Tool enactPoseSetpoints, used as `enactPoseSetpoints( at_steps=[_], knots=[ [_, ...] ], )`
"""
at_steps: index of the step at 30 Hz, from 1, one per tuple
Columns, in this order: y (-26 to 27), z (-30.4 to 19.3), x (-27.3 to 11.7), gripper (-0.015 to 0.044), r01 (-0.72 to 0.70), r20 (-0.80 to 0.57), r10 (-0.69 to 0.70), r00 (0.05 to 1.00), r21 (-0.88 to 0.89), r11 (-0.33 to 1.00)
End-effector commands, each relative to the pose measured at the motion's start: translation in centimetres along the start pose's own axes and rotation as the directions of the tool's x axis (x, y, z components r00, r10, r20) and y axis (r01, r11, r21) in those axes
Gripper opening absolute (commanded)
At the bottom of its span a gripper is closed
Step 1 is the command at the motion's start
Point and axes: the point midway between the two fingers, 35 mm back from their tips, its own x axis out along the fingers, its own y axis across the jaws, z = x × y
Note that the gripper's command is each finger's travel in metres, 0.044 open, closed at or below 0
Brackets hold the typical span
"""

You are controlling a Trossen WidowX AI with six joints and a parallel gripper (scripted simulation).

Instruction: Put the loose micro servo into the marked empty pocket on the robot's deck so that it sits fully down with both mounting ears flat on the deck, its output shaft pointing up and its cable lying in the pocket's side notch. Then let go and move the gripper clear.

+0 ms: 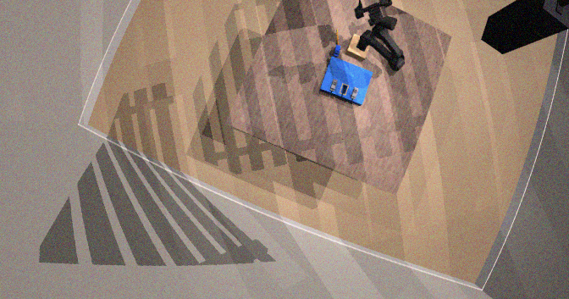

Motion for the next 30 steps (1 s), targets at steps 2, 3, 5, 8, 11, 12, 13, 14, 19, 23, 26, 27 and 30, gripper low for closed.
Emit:
enactPoseSetpoints(
  at_steps=[2, 3, 5, 8, 11, 12, 13, 14, 19, 23, 26, 27, 30],
  knots=[
    [0.1, -0.1, 0.1, 0.0440, -0.006, -0.005, 0.006, 1.000, 0.015, 1.000],
    [0.3, -0.2, 0.1, 0.0440, -0.012, -0.009, 0.012, 1.000, 0.031, 0.999],
    [0.7, -0.6, 0.3, 0.0440, -0.030, -0.023, 0.031, 0.999, 0.077, 0.997],
    [1.5, -1.3, 0.6, 0.0440, -0.060, -0.050, 0.068, 0.996, 0.161, 0.985],
    [2.4, -1.9, 0.8, 0.0440, -0.088, -0.076, 0.110, 0.991, 0.253, 0.964],
    [2.8, -2.1, 0.9, 0.0440, -0.096, -0.084, 0.124, 0.989, 0.283, 0.954],
    [3.1, -2.3, 1.0, 0.0440, -0.104, -0.092, 0.139, 0.986, 0.313, 0.944],
    [3.4, -2.6, 1.0, 0.0440, -0.111, -0.099, 0.153, 0.983, 0.343, 0.933],
    [5.1, -3.5, 1.3, 0.0440, -0.137, -0.135, 0.229, 0.964, 0.485, 0.864],
    [6.6, -4.1, 1.4, 0.0440, -0.145, -0.159, 0.291, 0.943, 0.590, 0.794],
    [7.8, -4.6, 1.4, 0.0440, -0.147, -0.175, 0.340, 0.924, 0.658, 0.738],
    [8.1, -4.7, 1.4, 0.0440, -0.145, -0.179, 0.356, 0.917, 0.681, 0.717],
    [9.3, -5.1, 1.3, 0.0440, -0.133, -0.194, 0.404, 0.894, 0.746, 0.653]
  ],
)
